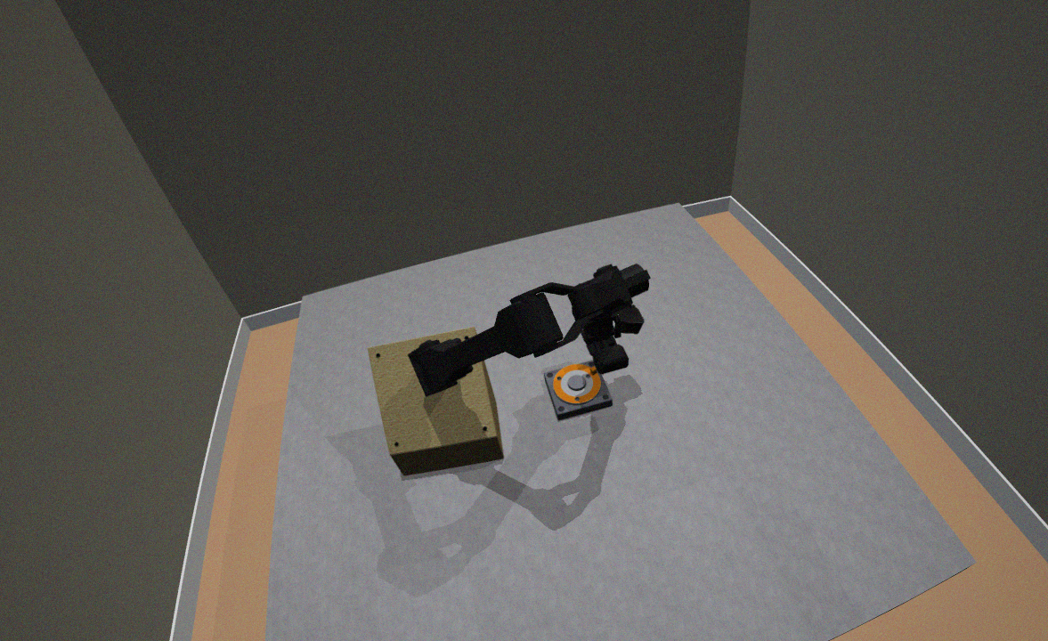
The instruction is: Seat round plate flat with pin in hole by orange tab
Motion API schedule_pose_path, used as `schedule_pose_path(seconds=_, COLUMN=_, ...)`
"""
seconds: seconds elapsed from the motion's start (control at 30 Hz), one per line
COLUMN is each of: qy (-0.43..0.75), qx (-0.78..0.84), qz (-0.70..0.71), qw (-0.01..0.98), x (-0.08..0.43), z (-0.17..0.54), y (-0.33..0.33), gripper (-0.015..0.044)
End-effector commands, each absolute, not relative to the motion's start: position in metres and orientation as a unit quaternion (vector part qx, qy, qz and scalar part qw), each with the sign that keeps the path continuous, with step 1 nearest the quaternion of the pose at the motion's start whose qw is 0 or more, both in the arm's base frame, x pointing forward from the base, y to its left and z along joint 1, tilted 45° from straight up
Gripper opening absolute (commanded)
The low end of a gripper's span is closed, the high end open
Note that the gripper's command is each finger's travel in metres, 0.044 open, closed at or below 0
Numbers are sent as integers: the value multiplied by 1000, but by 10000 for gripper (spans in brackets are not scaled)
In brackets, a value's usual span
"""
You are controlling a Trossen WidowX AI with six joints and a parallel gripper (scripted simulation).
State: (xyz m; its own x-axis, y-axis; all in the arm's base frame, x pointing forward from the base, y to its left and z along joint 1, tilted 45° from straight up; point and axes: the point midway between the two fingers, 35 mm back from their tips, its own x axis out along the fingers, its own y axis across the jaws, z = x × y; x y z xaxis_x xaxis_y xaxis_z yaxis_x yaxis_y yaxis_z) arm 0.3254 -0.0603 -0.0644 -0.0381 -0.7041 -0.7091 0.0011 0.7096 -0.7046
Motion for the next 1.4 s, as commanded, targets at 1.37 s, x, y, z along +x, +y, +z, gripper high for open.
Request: schedule_pose_path(seconds=1.37, qy=668, qx=-270, qz=-273, qw=638, x=305, z=-126, y=-64, gripper=0)
